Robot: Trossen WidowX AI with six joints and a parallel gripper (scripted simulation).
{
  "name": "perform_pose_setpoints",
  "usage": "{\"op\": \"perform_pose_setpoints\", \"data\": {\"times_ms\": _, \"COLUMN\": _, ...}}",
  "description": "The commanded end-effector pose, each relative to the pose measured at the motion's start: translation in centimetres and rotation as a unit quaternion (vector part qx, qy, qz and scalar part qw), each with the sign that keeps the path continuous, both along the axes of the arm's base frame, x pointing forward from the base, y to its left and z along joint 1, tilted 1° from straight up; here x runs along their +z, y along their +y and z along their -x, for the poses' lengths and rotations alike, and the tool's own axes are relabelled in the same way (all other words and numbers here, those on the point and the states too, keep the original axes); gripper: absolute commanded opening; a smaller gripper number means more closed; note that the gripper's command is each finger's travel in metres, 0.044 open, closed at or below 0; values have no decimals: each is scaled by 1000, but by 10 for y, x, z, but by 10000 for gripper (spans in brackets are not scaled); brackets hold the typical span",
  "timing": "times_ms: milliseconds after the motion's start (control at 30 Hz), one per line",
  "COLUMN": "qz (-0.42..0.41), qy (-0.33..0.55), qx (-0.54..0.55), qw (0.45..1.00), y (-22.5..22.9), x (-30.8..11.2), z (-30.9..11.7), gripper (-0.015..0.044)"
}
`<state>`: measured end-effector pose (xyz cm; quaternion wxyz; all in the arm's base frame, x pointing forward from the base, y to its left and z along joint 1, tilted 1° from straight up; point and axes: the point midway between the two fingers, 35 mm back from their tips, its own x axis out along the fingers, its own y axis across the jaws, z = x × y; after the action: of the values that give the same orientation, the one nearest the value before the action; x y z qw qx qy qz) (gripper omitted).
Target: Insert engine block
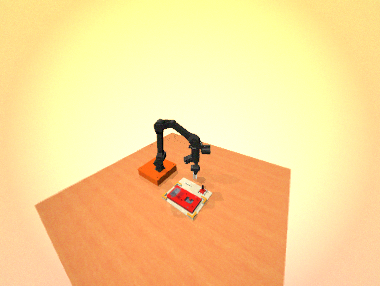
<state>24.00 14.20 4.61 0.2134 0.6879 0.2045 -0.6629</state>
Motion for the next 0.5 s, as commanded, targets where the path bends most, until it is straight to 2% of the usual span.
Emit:
{"op": "perform_pose_setpoints", "data": {"times_ms": 0, "qz": 4, "qy": 4, "qx": -2, "qw": 1000, "y": -1, "x": -9, "z": 1, "gripper": 440}}
{"op": "perform_pose_setpoints", "data": {"times_ms": 467, "qz": 4, "qy": 4, "qx": -2, "qw": 1000, "y": -1, "x": -31, "z": 0, "gripper": 440}}
